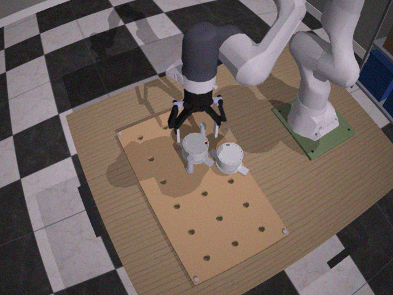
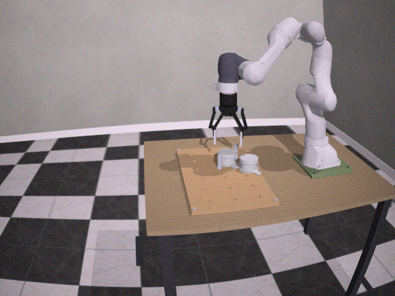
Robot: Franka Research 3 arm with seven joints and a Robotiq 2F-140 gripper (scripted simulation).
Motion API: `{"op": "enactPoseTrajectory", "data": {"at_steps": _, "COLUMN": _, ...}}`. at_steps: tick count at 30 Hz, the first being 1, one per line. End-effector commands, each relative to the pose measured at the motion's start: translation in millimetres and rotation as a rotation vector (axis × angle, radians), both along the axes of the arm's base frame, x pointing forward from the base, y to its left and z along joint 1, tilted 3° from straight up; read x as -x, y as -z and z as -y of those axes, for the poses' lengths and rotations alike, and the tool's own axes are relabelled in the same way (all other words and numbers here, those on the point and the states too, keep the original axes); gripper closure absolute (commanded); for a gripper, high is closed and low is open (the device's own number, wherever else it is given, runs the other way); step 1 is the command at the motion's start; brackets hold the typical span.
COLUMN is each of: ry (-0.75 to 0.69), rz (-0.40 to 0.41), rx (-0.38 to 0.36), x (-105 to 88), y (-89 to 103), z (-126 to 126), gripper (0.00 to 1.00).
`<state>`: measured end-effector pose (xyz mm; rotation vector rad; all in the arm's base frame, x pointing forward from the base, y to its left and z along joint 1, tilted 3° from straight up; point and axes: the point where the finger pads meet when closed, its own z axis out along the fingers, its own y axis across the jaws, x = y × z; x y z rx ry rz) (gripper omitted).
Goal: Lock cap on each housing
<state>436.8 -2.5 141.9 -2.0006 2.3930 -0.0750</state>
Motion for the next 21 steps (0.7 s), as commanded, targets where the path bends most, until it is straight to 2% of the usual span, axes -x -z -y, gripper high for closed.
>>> {"op": "enactPoseTrajectory", "data": {"at_steps": 1, "ry": -0.005, "rz": 0.008, "rx": -0.004, "x": -2.9, "y": 3.9, "z": -1, "gripper": 0.22}}
{"op": "enactPoseTrajectory", "data": {"at_steps": 21, "ry": -0.005, "rz": 0.008, "rx": -0.004, "x": -4.2, "y": 26.2, "z": -1, "gripper": 0.22}}
